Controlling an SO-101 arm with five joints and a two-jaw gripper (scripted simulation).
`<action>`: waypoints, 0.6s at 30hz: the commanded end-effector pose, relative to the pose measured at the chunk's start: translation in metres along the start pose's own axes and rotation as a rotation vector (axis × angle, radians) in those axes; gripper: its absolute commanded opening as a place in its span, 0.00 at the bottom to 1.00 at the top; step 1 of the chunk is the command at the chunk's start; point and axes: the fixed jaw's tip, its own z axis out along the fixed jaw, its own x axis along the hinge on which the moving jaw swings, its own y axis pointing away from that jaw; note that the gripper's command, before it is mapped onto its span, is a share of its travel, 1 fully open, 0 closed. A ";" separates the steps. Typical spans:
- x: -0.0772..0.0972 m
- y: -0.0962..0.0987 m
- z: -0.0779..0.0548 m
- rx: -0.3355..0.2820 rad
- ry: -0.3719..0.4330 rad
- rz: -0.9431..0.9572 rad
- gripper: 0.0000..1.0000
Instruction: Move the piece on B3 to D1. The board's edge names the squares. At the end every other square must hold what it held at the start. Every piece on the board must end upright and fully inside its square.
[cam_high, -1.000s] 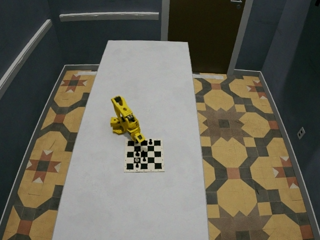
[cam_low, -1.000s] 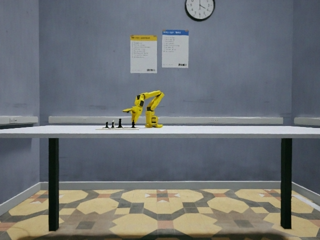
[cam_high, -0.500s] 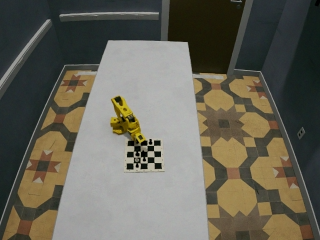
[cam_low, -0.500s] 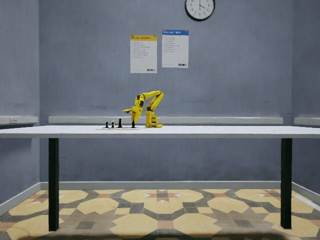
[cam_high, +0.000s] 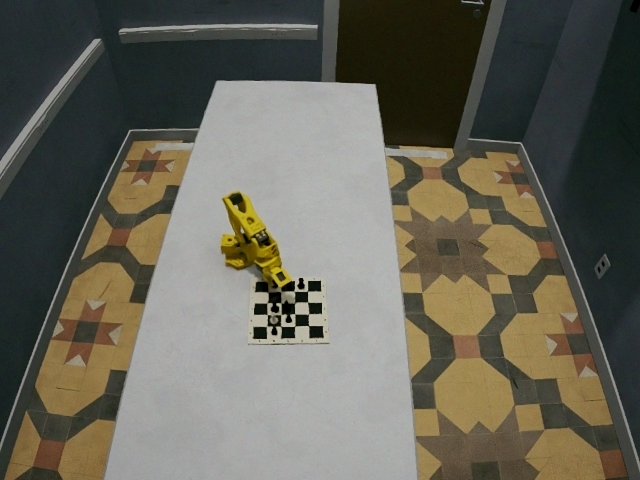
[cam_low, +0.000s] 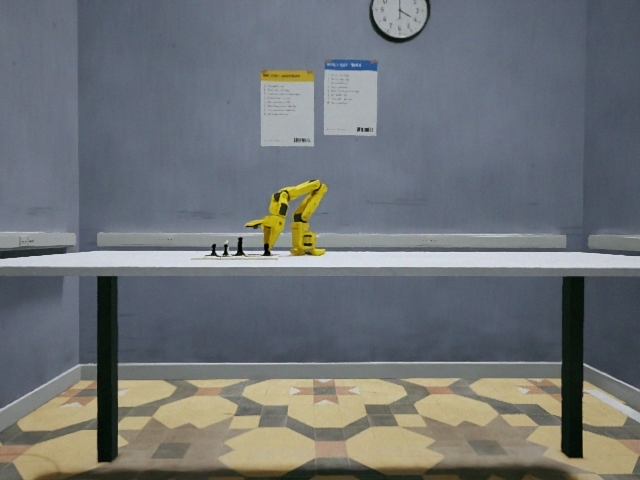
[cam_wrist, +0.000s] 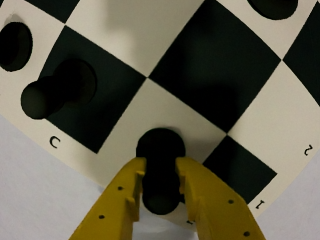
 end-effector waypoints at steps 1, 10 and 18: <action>0.002 0.002 0.004 -0.004 0.007 -0.018 0.00; 0.003 0.002 0.005 -0.004 0.007 -0.018 0.00; 0.003 0.002 0.005 -0.004 0.007 -0.018 0.02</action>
